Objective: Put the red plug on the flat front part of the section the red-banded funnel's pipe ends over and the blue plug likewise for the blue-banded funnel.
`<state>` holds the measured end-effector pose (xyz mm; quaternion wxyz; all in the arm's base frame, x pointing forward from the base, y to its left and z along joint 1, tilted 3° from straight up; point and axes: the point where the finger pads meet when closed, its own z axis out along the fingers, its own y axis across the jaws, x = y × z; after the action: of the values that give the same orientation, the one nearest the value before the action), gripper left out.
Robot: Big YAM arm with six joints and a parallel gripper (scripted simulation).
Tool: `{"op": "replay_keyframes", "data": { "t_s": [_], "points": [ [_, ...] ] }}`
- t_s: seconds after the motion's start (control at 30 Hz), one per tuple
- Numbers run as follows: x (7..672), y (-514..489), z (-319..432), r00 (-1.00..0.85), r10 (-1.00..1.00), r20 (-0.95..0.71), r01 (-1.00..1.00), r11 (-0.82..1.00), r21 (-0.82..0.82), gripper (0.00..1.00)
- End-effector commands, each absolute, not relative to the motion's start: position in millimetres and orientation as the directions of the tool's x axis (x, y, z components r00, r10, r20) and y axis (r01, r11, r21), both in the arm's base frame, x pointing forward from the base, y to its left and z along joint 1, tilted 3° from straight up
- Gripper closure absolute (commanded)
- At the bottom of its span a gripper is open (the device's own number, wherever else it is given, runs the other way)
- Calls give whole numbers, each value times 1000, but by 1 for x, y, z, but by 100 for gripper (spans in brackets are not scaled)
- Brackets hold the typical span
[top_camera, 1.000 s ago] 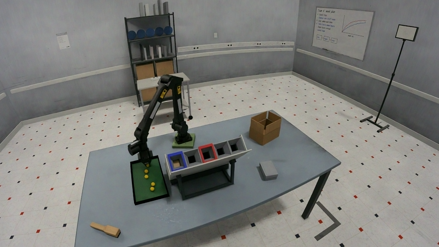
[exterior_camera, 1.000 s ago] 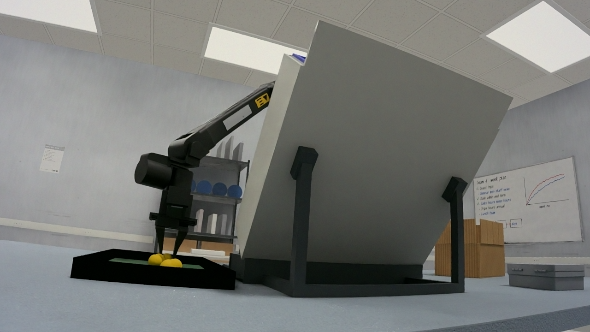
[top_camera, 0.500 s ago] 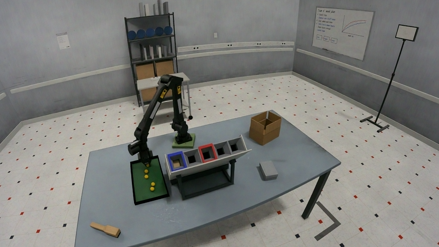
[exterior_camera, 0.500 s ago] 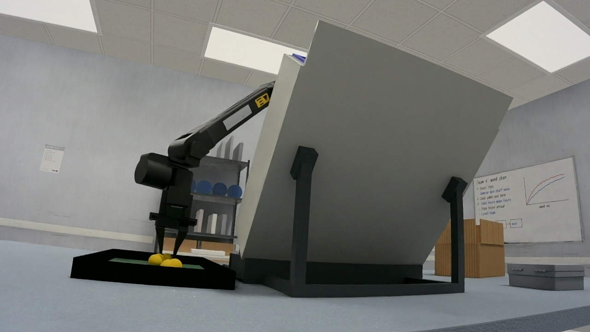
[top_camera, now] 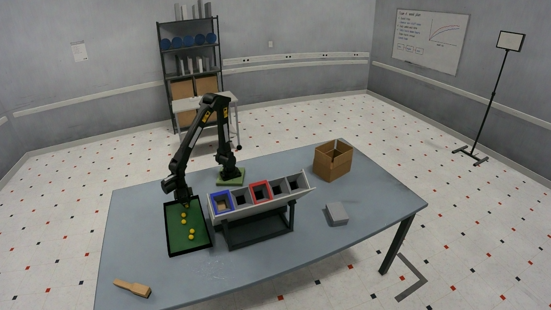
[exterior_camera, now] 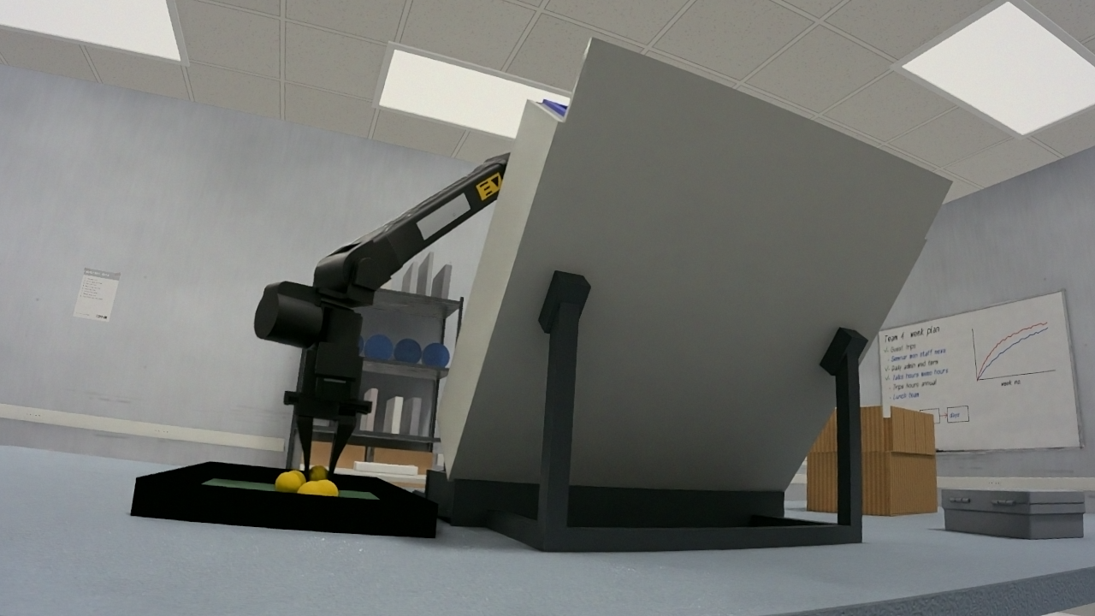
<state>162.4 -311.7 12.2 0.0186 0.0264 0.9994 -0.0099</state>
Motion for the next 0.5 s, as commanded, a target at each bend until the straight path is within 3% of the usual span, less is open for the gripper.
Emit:
{"op": "replay_keyframes", "data": {
  "t_s": [0.0,0.33,0.47],
  "points": [
    [168,-325,57,-997,50,-64,54,997,-63,100],
    [164,-321,151,-997,50,-64,54,997,-63,100],
    [164,-321,151,-997,51,-62,55,997,-59,100]
  ]
}}
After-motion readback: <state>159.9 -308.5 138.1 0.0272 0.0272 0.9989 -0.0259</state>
